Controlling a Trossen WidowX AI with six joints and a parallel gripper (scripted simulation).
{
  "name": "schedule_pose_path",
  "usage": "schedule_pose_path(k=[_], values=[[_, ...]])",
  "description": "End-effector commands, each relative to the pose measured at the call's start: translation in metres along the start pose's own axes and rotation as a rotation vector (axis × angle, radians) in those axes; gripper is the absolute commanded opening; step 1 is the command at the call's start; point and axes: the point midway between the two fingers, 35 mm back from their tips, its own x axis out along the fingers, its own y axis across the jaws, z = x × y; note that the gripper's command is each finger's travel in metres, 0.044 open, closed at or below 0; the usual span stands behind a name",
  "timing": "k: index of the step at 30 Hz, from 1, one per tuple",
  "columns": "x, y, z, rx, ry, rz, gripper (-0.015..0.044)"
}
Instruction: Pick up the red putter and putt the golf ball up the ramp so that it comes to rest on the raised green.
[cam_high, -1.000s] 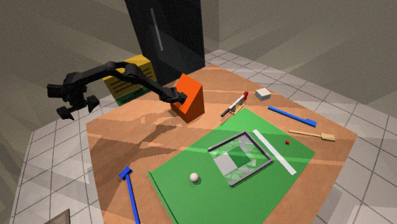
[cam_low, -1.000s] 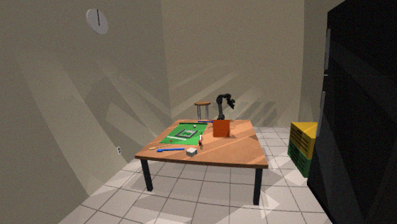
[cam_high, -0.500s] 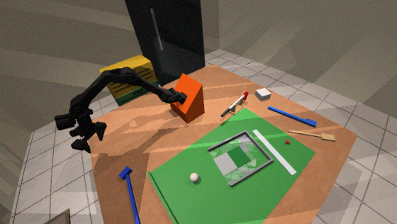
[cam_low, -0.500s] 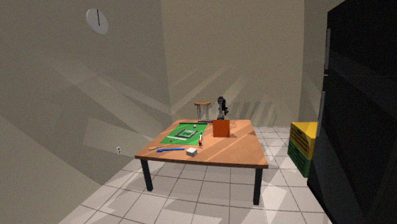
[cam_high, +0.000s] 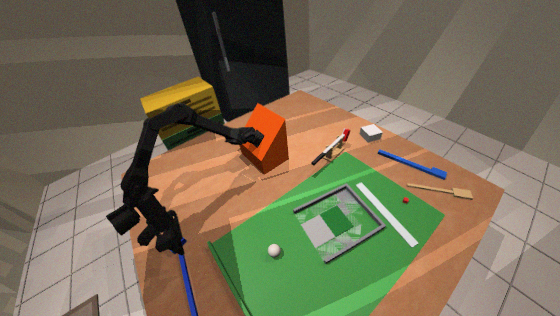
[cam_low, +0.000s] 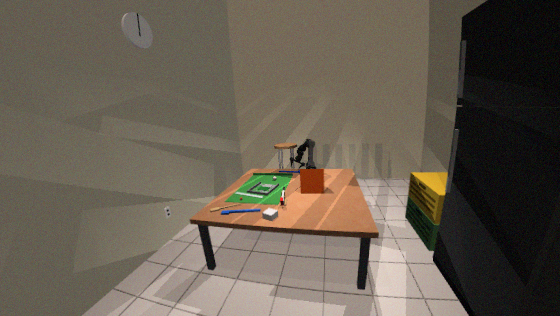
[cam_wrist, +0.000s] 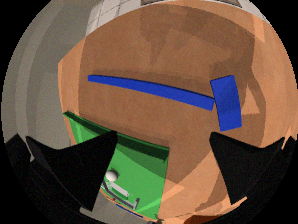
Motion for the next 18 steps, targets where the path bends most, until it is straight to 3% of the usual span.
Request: schedule_pose_path(k=[1, 7, 18], values=[[0.015, 0.036, -0.030, -0.154, 0.064, 0.047, 0.0440], [0.043, 0.092, -0.100, -0.450, 0.194, 0.110, 0.0440], [0.076, 0.150, -0.293, -1.185, 0.483, 0.222, 0.0440]])
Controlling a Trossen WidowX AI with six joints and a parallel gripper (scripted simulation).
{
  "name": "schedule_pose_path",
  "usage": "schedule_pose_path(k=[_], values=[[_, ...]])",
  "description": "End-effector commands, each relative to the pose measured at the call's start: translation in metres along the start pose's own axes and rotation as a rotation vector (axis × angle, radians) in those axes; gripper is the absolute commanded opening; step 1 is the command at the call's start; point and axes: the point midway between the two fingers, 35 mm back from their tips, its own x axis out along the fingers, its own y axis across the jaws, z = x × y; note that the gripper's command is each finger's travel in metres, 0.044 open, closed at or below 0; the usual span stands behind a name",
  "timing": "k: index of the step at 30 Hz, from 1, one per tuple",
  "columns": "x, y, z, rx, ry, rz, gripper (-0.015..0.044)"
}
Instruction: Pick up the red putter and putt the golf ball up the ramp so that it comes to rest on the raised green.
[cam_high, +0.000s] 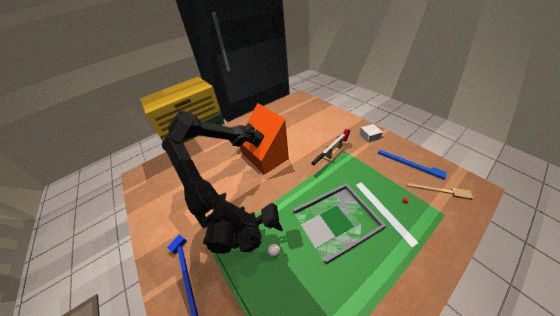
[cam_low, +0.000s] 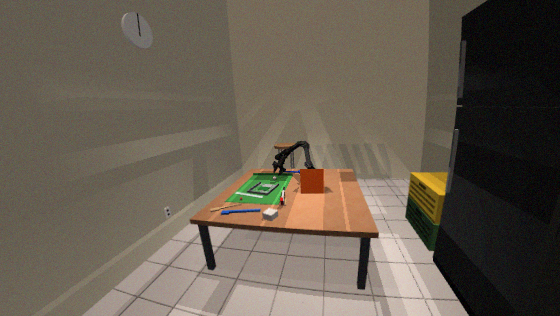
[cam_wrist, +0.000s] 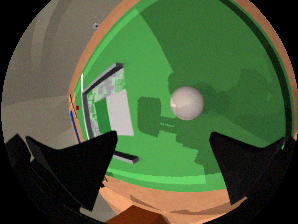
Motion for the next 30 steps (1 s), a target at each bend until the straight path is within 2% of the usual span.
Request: schedule_pose_path(k=[1, 8, 13, 22, 30], values=[[0.029, 0.059, -0.025, -0.275, 0.094, 0.031, 0.0440], [0.064, 0.156, -0.097, -0.820, 0.251, 0.079, 0.0440], [0.080, 0.211, -0.168, -1.247, 0.358, 0.108, 0.0440], [0.088, 0.251, -0.298, -2.037, 0.537, 0.099, 0.0440], [0.090, 0.250, -0.305, -2.093, 0.549, 0.094, 0.0440]])
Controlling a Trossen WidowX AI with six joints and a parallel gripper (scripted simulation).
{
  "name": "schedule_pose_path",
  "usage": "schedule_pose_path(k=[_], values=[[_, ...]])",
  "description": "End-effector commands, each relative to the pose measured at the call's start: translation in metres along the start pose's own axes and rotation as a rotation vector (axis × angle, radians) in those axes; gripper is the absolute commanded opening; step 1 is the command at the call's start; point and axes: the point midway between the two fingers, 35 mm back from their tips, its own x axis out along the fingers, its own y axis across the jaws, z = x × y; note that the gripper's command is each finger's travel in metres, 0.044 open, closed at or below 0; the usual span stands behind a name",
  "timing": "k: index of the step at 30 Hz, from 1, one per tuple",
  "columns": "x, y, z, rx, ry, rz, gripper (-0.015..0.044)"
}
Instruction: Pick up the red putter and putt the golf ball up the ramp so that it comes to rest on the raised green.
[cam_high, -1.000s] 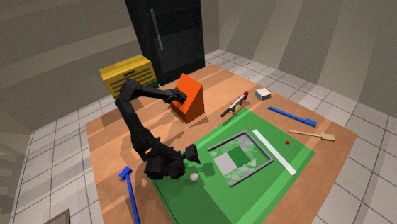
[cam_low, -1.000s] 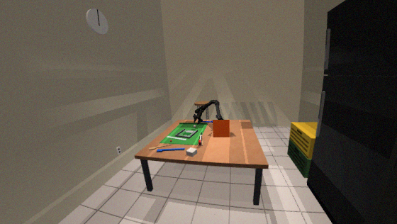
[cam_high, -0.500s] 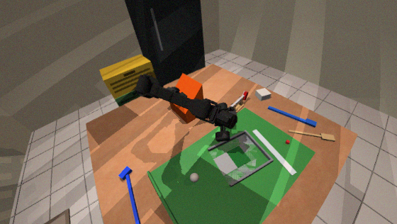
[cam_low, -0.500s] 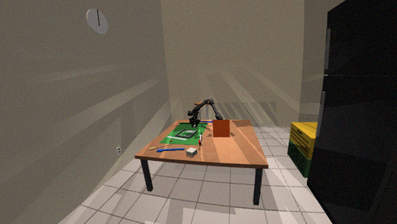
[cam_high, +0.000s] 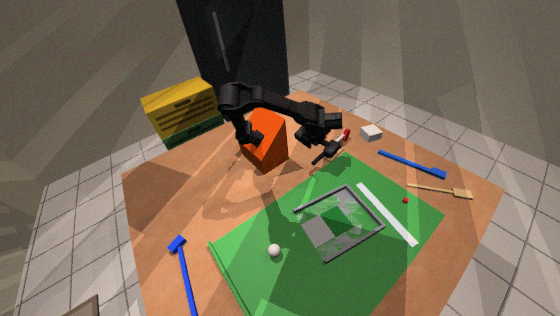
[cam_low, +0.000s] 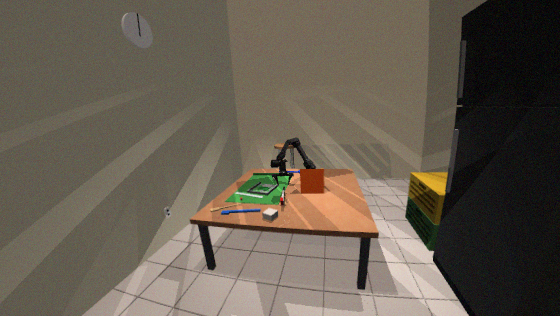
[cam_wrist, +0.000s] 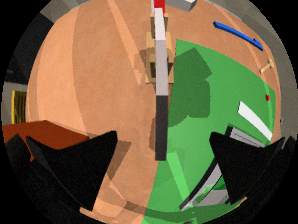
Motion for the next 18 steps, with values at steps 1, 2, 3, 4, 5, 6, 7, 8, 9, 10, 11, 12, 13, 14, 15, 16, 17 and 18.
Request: schedule_pose_path(k=[1, 2, 3, 4, 5, 6, 7, 8, 9, 10, 11, 12, 13, 14, 15, 16, 17, 18], values=[[0.006, 0.001, -0.001, -0.020, 0.010, -0.003, 0.0440], [0.010, 0.001, -0.002, -0.020, 0.010, -0.003, 0.0440], [0.016, 0.001, -0.004, -0.020, 0.010, -0.003, 0.0440], [0.020, 0.002, -0.006, -0.020, 0.010, -0.003, 0.0440], [0.022, 0.002, -0.006, -0.020, 0.010, -0.003, 0.0440], [0.023, 0.002, -0.007, -0.020, 0.010, -0.003, 0.0440], [0.023, 0.002, -0.007, -0.020, 0.010, -0.003, 0.0440], [0.023, 0.002, -0.007, -0.020, 0.010, -0.003, 0.0440], [0.025, 0.002, -0.008, -0.020, 0.010, -0.003, 0.0440], [0.028, 0.002, -0.008, -0.020, 0.011, -0.003, 0.0440], [0.032, 0.002, -0.010, -0.020, 0.011, -0.003, 0.0440], [0.039, 0.002, -0.011, -0.020, 0.011, -0.003, 0.0440], [0.043, 0.002, -0.013, -0.020, 0.011, -0.003, 0.0440], [0.045, 0.002, -0.013, -0.020, 0.011, -0.003, 0.0440], [0.046, 0.002, -0.014, -0.020, 0.011, -0.003, 0.0440], [0.046, 0.002, -0.014, -0.020, 0.011, -0.003, 0.0440], [0.046, 0.002, -0.014, -0.020, 0.011, -0.003, 0.0440], [0.046, 0.002, -0.014, -0.020, 0.011, -0.003, 0.0440]])
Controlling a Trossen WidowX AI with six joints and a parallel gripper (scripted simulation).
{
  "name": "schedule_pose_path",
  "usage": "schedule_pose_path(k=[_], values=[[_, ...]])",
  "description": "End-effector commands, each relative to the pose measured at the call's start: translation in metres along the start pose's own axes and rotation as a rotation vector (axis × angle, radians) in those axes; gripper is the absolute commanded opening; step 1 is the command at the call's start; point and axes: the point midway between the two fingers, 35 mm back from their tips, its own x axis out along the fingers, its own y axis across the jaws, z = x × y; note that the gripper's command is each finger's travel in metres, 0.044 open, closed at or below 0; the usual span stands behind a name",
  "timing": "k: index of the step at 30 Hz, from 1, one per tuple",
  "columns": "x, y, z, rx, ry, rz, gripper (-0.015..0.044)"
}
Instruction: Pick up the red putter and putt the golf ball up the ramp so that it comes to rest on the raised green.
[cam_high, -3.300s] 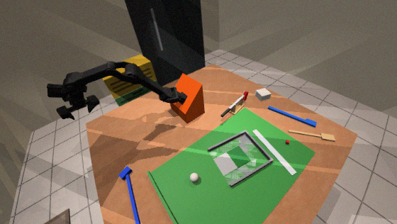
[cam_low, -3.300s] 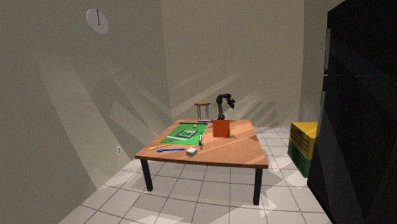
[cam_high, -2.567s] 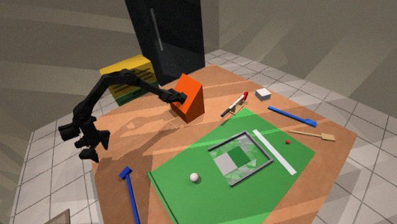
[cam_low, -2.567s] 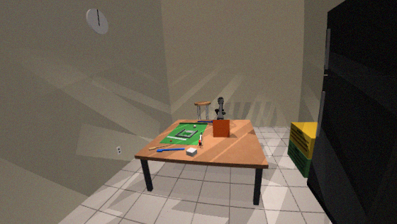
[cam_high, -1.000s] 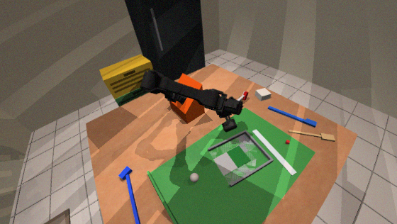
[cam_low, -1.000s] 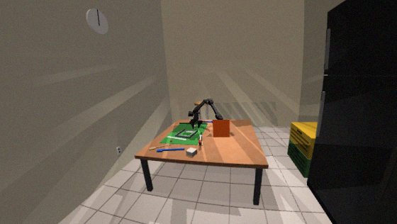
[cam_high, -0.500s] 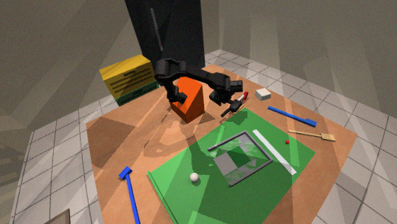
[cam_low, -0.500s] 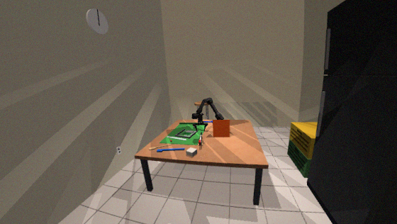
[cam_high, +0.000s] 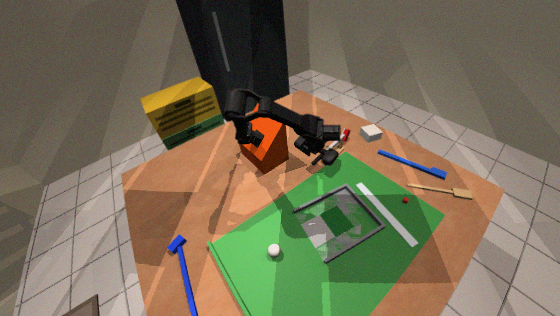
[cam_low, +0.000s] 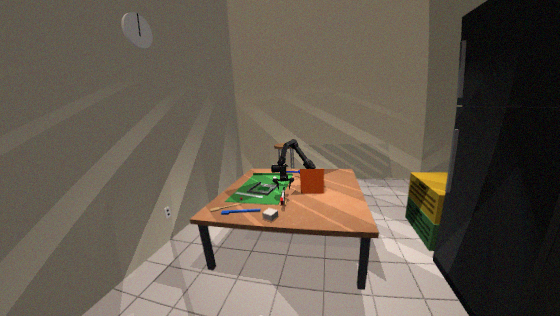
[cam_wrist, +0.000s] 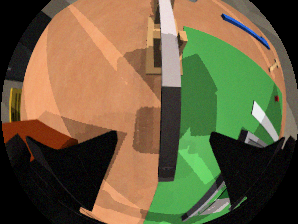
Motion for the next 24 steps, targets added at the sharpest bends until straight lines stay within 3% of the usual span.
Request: schedule_pose_path(k=[1, 18, 24], values=[[0.003, -0.001, 0.000, -0.007, 0.002, -0.006, 0.0440], [0.025, -0.001, -0.007, -0.007, 0.003, -0.006, 0.0440], [0.022, -0.001, -0.005, -0.001, -0.001, -0.005, 0.0282]])
